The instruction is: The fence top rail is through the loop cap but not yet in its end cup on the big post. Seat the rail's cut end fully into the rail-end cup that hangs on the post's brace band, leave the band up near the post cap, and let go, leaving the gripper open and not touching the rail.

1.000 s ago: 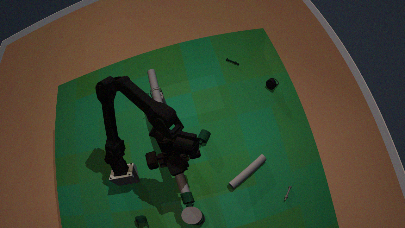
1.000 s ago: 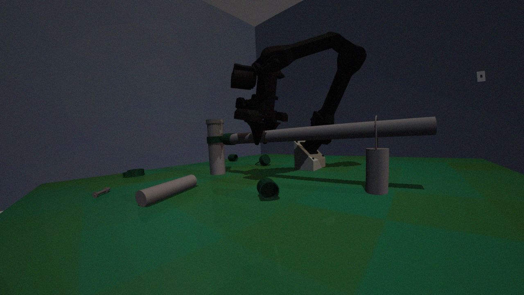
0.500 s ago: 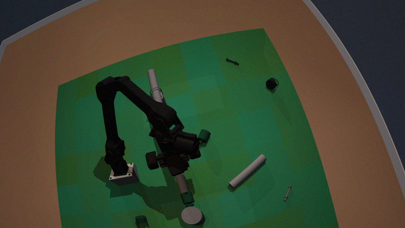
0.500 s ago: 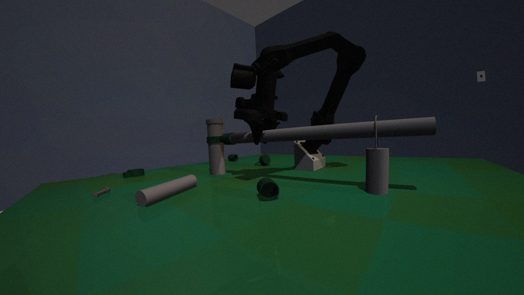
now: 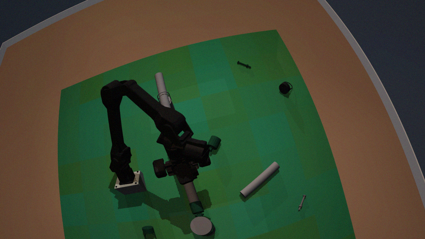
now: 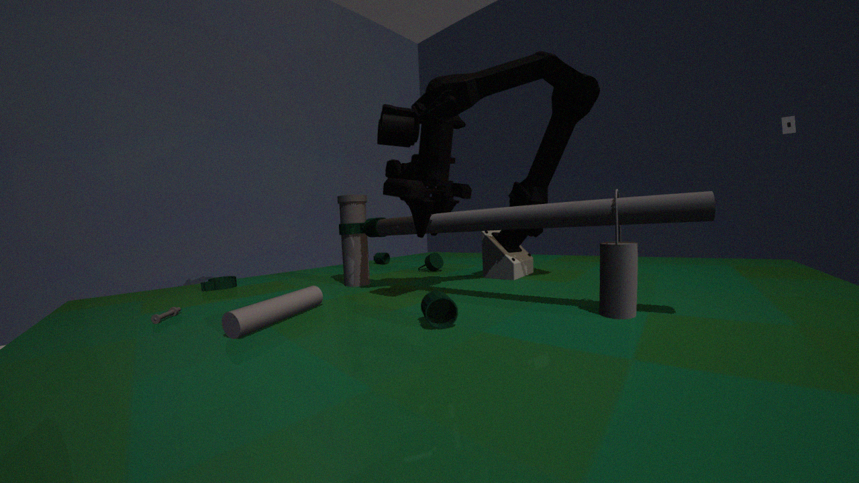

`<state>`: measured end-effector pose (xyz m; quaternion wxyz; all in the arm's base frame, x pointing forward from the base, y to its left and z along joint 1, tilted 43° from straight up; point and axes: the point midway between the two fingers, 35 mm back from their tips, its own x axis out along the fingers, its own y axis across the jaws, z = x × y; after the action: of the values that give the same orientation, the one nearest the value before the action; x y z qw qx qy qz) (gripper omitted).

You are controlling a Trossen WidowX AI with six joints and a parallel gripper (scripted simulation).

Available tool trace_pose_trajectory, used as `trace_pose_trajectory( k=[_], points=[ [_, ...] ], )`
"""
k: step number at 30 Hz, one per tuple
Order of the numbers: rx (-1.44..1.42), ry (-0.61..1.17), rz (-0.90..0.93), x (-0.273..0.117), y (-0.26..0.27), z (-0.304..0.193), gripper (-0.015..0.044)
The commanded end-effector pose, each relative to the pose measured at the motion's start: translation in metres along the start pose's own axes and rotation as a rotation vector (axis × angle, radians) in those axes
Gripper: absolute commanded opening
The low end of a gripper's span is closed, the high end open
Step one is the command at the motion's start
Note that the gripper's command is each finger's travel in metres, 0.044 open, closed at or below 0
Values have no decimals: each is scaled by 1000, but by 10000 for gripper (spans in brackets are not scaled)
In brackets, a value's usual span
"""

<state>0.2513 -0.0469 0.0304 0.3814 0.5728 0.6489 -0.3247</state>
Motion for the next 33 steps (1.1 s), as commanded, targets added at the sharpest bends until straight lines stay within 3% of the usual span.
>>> trace_pose_trajectory(
  k=[1, 33],
  points=[
    [0, -4, 4, -1, 1, 3, 0],
    [0, -5, 4, -3, 4, 23, 0]
  ],
)
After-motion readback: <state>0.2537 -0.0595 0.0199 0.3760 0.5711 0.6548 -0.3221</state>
